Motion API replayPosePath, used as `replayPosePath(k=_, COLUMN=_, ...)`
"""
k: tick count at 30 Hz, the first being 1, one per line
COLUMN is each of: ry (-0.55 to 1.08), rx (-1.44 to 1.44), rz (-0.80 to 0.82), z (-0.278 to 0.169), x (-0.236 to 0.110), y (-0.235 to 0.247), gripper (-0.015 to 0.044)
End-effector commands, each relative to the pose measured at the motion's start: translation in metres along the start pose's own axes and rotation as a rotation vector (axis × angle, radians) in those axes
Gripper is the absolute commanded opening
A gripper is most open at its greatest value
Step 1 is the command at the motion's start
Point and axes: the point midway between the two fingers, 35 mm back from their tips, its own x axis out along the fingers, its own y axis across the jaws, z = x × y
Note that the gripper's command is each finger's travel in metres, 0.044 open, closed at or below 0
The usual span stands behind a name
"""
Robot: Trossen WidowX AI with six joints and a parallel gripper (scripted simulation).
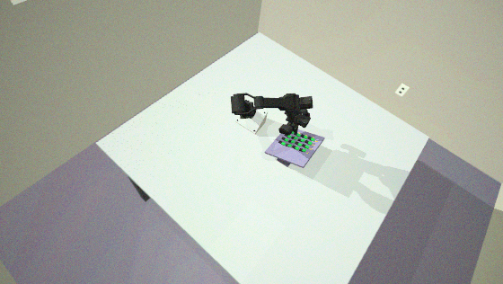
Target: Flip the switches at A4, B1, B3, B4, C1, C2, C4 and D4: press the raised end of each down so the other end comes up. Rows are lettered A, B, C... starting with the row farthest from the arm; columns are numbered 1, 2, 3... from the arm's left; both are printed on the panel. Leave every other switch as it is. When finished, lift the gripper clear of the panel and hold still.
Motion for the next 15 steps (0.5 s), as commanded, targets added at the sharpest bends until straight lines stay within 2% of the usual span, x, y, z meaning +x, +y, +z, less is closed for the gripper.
replayPosePath(k=1, ry=0.001, rx=-0.007, rz=-0.006, z=-0.0014, x=0.0014, y=-0.0009, gripper=0.0000)
replayPosePath(k=15, ry=0.001, rx=-0.007, rz=-0.006, z=-0.0014, x=0.0033, y=-0.0009, gripper=0.0000)
